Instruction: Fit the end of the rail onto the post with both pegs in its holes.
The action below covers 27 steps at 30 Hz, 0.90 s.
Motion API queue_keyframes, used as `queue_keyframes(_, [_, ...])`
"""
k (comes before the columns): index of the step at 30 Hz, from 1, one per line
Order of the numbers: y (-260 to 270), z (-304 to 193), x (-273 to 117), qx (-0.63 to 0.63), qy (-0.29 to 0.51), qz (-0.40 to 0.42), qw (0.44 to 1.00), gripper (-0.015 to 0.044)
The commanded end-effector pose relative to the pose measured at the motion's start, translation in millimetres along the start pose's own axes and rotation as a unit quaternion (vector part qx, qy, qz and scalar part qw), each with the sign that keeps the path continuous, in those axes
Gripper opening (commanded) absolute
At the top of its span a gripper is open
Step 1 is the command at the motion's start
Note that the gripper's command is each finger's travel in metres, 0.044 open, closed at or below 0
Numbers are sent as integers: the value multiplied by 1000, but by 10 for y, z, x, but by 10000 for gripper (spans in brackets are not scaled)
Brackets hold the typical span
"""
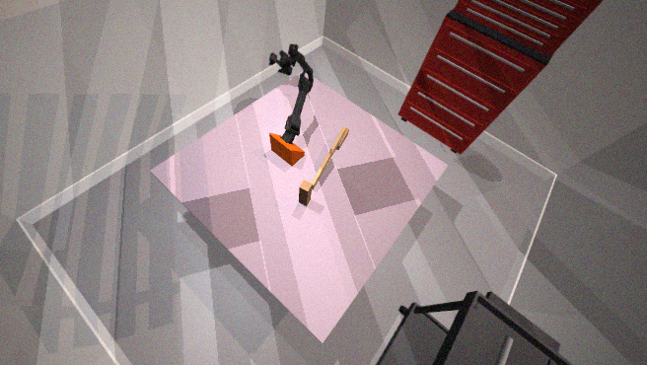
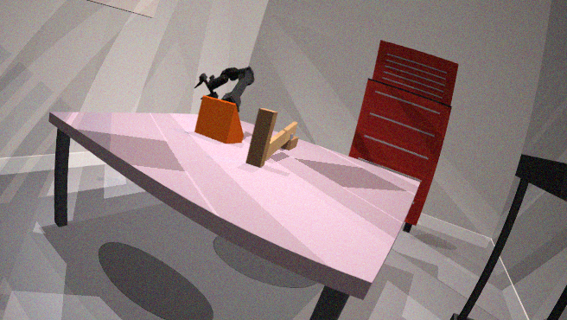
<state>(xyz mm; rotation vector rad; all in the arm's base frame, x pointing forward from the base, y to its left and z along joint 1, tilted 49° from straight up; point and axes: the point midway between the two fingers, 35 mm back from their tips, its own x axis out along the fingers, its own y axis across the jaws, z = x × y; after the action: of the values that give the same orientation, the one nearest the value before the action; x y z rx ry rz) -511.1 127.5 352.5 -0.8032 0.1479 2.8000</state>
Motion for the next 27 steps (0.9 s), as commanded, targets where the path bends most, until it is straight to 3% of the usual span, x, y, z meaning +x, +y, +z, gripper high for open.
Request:
queue_keyframes(1, [-9,1,-2,0,0,-1,1000,426])
queue_keyframes(12, [-1034,64,-308,-8,-23,-77,997,440])
queue_keyframes(27, [-2828,-24,-1889,-8,-68,-306,949,440])
